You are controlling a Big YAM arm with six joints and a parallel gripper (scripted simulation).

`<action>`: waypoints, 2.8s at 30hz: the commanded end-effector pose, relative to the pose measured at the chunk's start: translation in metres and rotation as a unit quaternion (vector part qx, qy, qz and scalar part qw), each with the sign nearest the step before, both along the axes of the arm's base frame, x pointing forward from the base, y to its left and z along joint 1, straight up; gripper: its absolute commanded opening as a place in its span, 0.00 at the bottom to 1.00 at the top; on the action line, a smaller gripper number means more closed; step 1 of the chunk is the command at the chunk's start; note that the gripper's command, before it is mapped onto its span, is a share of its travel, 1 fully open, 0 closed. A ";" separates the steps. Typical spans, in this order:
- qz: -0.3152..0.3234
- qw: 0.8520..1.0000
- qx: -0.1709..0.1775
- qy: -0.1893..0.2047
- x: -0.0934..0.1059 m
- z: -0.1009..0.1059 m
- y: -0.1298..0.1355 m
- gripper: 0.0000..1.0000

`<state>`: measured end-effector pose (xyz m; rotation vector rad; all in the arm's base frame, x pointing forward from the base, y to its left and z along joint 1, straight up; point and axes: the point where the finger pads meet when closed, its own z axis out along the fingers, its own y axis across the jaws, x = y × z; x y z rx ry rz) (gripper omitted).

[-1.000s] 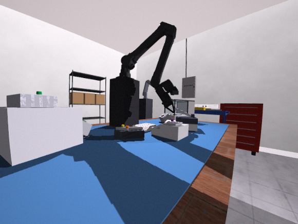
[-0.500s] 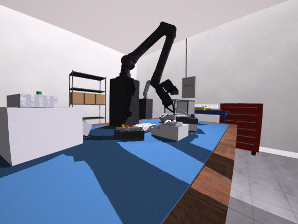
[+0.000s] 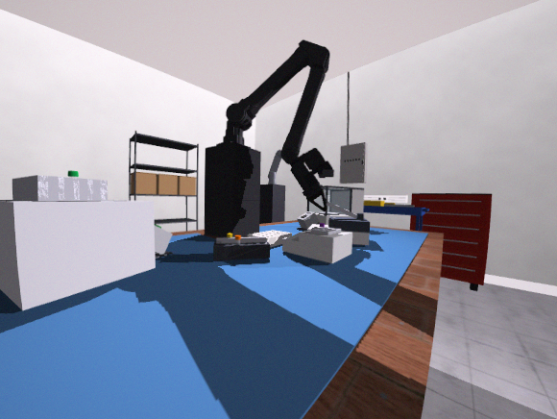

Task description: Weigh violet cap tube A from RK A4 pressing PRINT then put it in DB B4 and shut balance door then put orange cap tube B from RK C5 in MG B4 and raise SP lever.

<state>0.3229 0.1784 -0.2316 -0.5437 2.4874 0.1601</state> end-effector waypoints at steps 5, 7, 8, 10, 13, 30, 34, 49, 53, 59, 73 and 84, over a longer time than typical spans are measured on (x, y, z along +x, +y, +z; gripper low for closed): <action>-0.013 0.997 0.031 -0.065 0.055 0.029 0.017 0.00; -0.013 0.997 0.031 -0.065 0.056 0.031 0.018 0.00; -0.013 0.997 0.031 -0.065 0.056 0.032 0.018 0.00; -0.013 0.998 0.027 -0.057 0.053 0.031 0.016 0.00; -0.013 0.997 0.031 -0.065 0.056 0.035 0.018 0.00; -0.013 0.997 0.031 -0.065 0.056 0.037 0.015 0.00; -0.012 0.997 0.031 -0.065 0.055 0.036 0.014 0.00; -0.012 0.998 0.024 -0.053 0.045 0.023 0.006 0.00; -0.013 0.997 0.031 -0.065 0.054 0.035 0.010 0.00; -0.013 0.998 0.030 -0.062 0.054 0.040 0.010 0.00; -0.008 0.999 0.023 -0.040 0.026 0.028 0.007 0.00; -0.009 0.999 0.023 -0.040 0.017 0.024 0.004 0.00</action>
